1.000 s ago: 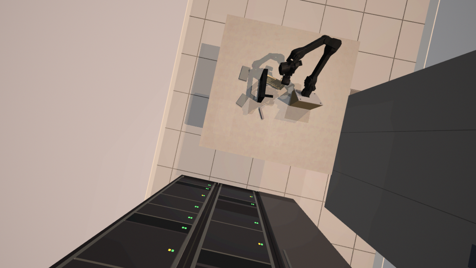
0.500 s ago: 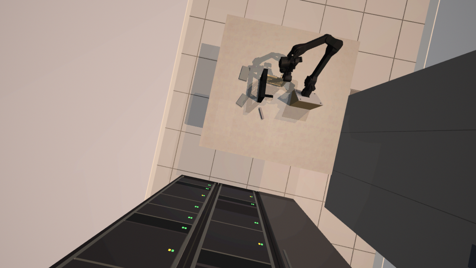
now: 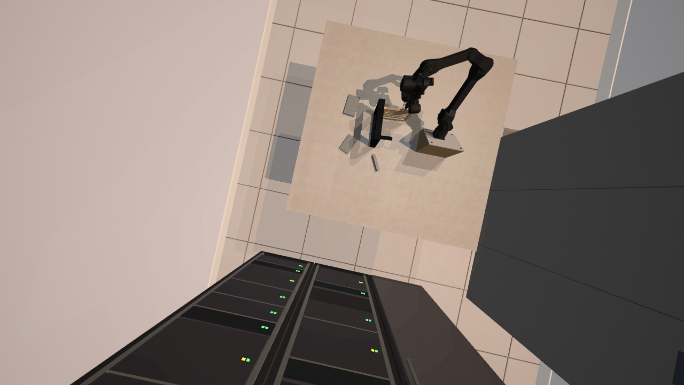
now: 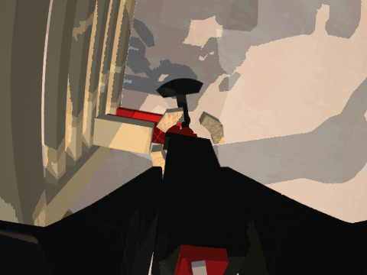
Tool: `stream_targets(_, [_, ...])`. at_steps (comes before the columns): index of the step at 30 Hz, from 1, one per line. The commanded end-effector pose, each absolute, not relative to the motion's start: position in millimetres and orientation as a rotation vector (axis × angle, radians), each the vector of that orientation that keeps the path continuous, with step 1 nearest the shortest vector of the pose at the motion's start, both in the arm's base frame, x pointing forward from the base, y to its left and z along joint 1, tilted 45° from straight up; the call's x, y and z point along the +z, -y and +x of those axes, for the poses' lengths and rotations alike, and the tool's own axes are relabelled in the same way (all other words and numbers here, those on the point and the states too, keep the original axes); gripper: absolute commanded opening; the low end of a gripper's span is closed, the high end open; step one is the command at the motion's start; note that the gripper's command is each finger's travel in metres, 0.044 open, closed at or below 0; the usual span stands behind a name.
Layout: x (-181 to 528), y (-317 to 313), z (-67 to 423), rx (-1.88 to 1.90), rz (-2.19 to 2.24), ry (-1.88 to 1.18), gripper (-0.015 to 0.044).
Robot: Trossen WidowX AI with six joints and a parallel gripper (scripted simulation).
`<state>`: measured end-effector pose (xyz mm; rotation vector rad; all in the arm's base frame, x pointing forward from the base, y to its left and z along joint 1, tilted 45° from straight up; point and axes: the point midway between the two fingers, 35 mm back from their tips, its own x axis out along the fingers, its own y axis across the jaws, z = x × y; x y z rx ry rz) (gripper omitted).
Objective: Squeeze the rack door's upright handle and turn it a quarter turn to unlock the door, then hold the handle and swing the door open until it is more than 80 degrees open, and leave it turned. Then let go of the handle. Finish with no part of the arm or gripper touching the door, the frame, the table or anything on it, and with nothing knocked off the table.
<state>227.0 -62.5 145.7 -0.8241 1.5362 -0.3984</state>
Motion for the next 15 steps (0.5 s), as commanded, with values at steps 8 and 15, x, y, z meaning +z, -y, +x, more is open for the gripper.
stream_targets(8, [147.1,62.8,227.4,-0.387,-0.839,-1.538,0.0037])
stream_targets(15, [147.1,62.8,227.4,-0.387,-0.839,-1.538,0.0221])
